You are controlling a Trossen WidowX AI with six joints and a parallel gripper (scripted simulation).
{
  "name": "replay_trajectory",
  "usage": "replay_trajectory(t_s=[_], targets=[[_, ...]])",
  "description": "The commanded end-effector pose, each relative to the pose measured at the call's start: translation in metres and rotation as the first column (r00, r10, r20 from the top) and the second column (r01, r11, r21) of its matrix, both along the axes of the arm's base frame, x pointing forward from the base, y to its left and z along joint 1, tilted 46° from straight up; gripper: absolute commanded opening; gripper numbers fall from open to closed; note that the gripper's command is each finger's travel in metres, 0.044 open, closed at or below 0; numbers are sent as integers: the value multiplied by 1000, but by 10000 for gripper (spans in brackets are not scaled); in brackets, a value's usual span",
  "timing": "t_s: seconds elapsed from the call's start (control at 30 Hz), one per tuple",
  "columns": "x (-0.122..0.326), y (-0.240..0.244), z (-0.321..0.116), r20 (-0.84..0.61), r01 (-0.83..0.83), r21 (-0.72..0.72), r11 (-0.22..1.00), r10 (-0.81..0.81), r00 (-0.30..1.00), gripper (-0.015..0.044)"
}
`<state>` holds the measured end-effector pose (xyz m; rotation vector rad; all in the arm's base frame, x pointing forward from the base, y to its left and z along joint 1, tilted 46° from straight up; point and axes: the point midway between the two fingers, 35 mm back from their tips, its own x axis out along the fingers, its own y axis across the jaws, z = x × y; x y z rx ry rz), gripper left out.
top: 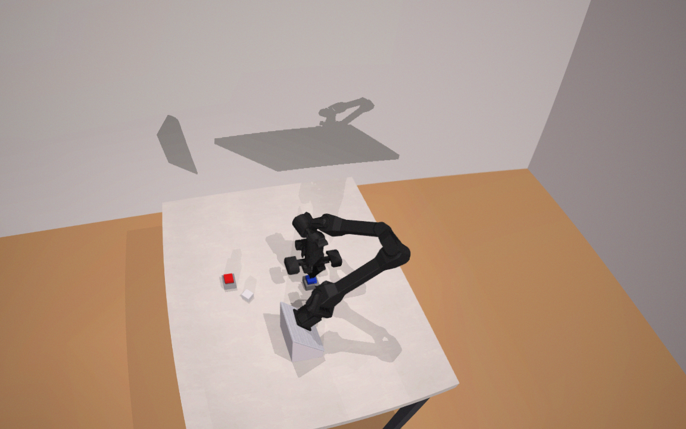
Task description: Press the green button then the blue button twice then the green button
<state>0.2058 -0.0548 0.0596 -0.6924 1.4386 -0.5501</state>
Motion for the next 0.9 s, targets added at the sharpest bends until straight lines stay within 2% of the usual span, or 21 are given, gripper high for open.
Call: replay_trajectory(t_s=[0.0, 0.87], targets=[[0, 13, 13, 8, -2, 3, 1000, 2, 1000, 20], [3, -10, -10, 9, -2, 2, 1000, 2, 1000, 20]])
